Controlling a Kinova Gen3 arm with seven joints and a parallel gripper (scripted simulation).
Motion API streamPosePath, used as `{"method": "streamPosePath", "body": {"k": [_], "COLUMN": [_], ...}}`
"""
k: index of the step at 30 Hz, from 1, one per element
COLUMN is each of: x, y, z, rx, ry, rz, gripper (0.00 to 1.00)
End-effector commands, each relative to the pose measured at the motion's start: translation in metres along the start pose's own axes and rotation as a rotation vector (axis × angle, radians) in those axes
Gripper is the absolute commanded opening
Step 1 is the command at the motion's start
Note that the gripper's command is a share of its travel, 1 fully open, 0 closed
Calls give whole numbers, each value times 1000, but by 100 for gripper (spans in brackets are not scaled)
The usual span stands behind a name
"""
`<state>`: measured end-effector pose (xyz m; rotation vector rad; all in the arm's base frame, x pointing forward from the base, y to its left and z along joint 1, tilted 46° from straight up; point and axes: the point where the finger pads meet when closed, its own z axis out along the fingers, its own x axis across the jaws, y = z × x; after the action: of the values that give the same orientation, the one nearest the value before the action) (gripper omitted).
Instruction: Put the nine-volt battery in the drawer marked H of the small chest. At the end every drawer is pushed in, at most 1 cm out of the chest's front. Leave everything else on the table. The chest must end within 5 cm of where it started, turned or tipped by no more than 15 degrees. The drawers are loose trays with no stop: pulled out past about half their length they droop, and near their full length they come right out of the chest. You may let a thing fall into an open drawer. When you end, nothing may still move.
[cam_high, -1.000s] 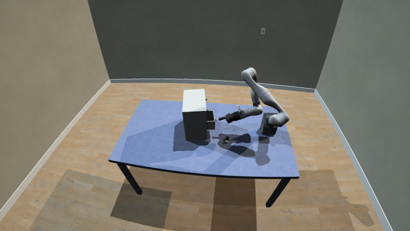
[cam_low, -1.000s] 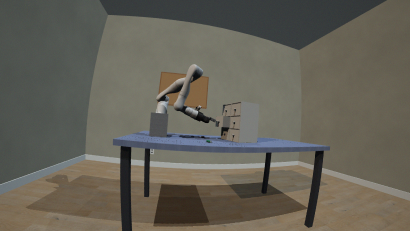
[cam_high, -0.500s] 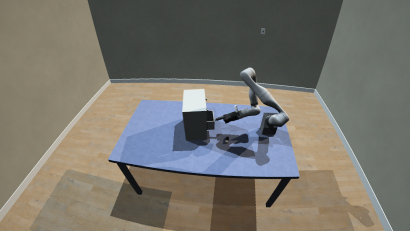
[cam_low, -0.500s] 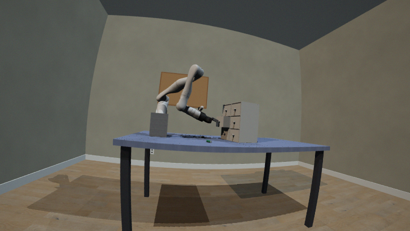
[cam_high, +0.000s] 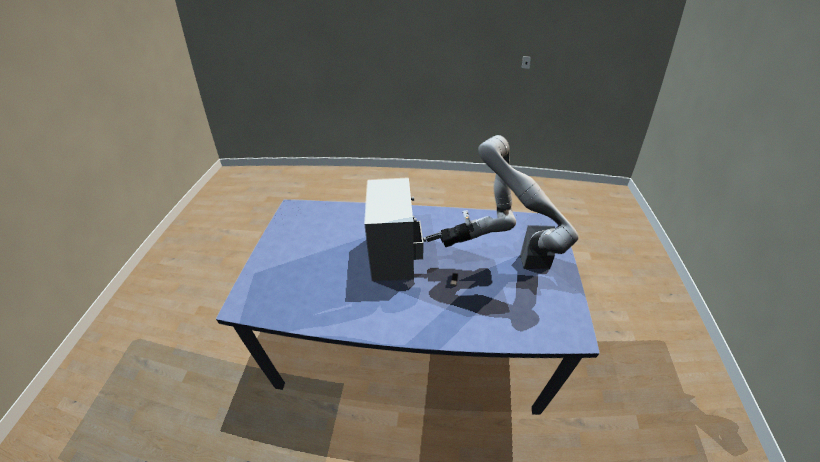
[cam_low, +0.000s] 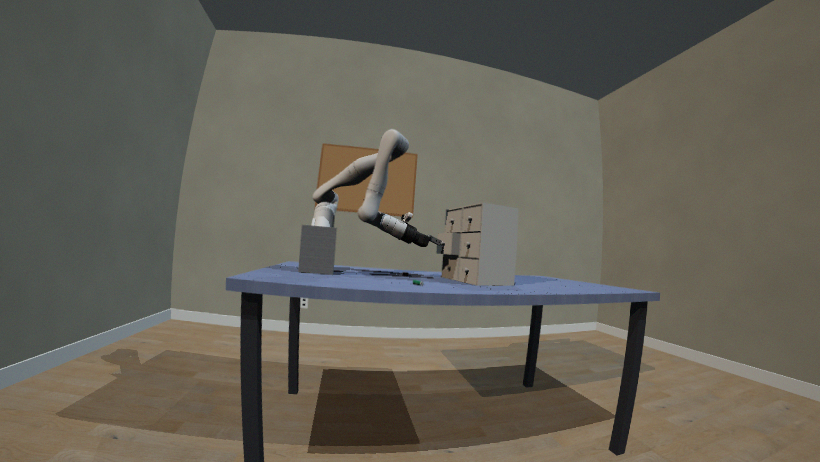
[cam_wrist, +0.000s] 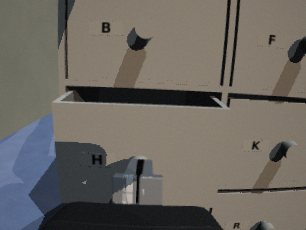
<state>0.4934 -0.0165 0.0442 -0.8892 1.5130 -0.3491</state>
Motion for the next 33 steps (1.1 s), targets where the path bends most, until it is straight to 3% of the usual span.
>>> {"method": "streamPosePath", "body": {"k": [1, 33], "x": [-1, -1], "y": [-3, -13], "z": [8, 36], "rx": [-4, -3], "ry": [-5, -4], "rz": [-4, -3], "gripper": [0, 0]}}
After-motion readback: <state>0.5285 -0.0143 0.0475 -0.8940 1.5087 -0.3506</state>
